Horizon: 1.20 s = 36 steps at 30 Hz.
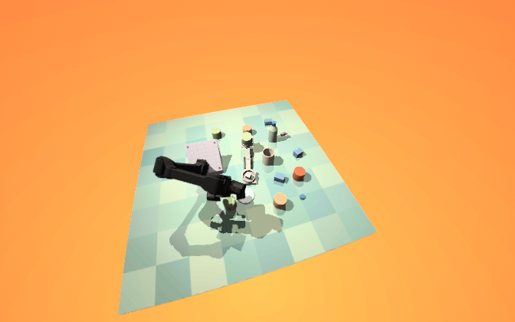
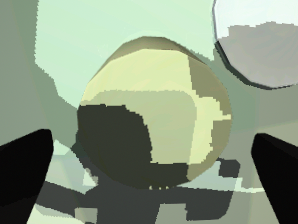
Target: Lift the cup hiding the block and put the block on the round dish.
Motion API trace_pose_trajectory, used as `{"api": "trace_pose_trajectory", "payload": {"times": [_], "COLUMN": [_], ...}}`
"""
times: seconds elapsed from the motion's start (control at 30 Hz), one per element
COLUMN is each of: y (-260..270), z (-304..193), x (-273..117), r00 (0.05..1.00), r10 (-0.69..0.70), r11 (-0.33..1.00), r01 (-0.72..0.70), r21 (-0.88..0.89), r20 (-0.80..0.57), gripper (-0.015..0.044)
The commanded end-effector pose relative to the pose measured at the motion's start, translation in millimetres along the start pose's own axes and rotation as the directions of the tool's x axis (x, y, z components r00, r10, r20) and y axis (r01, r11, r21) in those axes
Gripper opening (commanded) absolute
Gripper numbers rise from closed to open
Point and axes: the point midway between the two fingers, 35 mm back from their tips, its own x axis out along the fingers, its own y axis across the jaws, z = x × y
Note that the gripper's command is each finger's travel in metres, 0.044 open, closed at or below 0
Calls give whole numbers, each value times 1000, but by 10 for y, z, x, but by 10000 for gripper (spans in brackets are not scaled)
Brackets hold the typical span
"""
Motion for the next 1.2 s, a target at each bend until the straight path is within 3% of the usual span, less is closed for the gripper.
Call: {"api": "trace_pose_trajectory", "payload": {"times": [0.0,0.13,0.57,0.9,1.17], "y": [-69,-218,-815,-1116,-1127], "z": [41,172,861,1649,1705], "x": [-85,-133,-77,-95,-98], "r00": [999,995,996,1000,1000], "r10": [-43,-92,-35,0,0], "r11": [999,996,964,878,870], "r01": [43,92,12,-5,-1], "r21": [-9,4,265,479,493], "r20": [14,50,82,9,2], "gripper": [361,260,260,260,260]}}
